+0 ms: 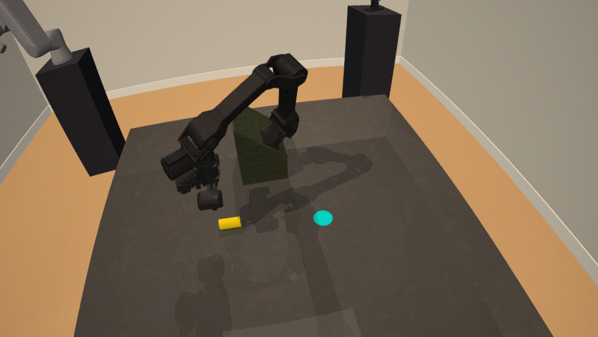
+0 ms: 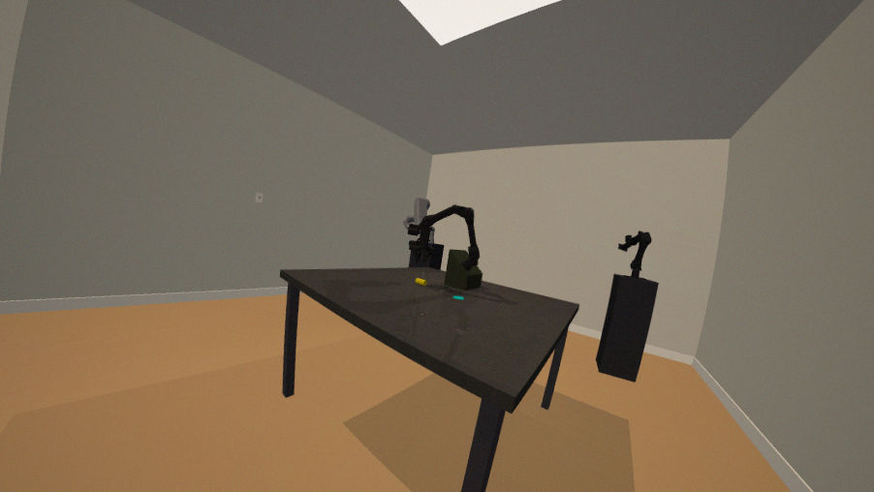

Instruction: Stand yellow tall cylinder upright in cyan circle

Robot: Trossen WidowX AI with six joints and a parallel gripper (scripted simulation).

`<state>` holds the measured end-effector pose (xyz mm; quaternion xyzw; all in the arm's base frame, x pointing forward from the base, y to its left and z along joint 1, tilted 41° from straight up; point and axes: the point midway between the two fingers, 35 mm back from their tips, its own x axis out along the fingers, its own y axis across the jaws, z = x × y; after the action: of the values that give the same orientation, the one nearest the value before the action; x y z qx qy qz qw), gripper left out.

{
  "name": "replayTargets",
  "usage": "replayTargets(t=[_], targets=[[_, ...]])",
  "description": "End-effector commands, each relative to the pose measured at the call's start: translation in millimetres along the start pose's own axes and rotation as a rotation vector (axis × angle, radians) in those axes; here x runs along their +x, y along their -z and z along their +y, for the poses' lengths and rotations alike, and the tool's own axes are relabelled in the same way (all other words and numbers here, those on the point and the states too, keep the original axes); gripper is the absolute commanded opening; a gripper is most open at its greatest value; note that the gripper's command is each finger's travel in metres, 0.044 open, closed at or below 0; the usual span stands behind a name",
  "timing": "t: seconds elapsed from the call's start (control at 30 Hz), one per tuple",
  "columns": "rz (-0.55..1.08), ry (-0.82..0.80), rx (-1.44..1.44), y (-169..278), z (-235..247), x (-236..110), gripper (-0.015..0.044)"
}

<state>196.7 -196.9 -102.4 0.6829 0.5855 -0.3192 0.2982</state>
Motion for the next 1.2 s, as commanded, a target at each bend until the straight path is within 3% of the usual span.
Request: replayTargets(t=[0.0, 0.13, 0.37, 0.53, 0.8, 1.17], targets=[[0.029, 0.004, 0.034, 3.5, -4.1, 4.2, 0.0309], [0.029, 0.004, 0.034, 2.7, -2.7, 15.0, 0.0309], [0.033, 0.003, 0.033, 7.8, -3.9, 112.7, 0.0309], [0.033, 0.003, 0.033, 8.2, -4.2, 115.1, 0.0309], [0.033, 0.003, 0.033, 8.2, -4.2, 115.1, 0.0105], [0.031, 0.003, 0.034, 5.3, -1.7, 96.3, 0.0105]])
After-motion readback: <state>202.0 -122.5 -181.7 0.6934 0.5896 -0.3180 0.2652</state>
